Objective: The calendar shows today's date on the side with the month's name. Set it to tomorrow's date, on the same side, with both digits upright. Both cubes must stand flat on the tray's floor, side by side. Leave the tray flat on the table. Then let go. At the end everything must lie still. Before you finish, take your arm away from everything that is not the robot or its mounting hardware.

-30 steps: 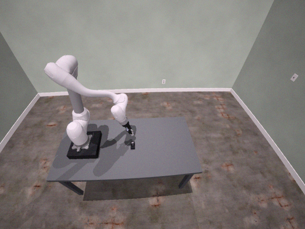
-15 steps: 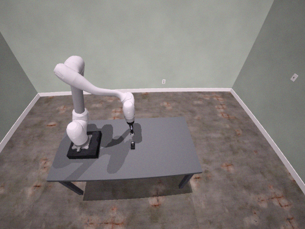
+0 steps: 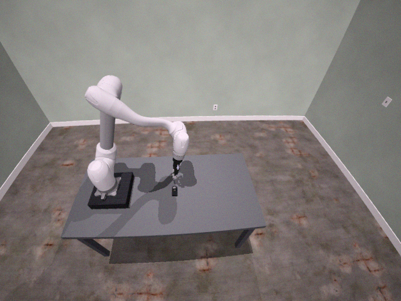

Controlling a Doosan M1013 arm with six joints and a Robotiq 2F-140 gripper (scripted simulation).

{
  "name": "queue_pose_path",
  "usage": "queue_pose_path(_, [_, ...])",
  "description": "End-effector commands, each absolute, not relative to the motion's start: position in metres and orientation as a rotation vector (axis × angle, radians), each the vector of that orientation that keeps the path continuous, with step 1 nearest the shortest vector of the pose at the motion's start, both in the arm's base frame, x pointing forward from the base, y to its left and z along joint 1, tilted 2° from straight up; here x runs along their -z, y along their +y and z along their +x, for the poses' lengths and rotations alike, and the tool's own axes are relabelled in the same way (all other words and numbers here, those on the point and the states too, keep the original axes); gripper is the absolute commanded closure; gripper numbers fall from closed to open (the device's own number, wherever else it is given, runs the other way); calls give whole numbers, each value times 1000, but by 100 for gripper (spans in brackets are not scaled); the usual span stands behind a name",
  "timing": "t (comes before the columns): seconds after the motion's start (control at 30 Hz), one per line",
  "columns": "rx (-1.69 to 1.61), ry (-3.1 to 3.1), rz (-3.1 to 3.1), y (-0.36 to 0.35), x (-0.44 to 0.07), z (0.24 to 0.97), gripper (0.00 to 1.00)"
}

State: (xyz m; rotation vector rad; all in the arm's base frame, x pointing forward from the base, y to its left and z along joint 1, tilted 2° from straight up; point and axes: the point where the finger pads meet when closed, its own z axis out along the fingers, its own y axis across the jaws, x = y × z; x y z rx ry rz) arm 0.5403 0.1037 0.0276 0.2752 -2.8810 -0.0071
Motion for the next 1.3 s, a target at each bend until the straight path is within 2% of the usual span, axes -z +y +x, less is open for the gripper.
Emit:
queue_pose_path(0.0, [0, -2833, 271, 104, -28, 542, 83])
queue_pose_path(1.27, [-62, -2312, 230, 107, -20, 556, 83])
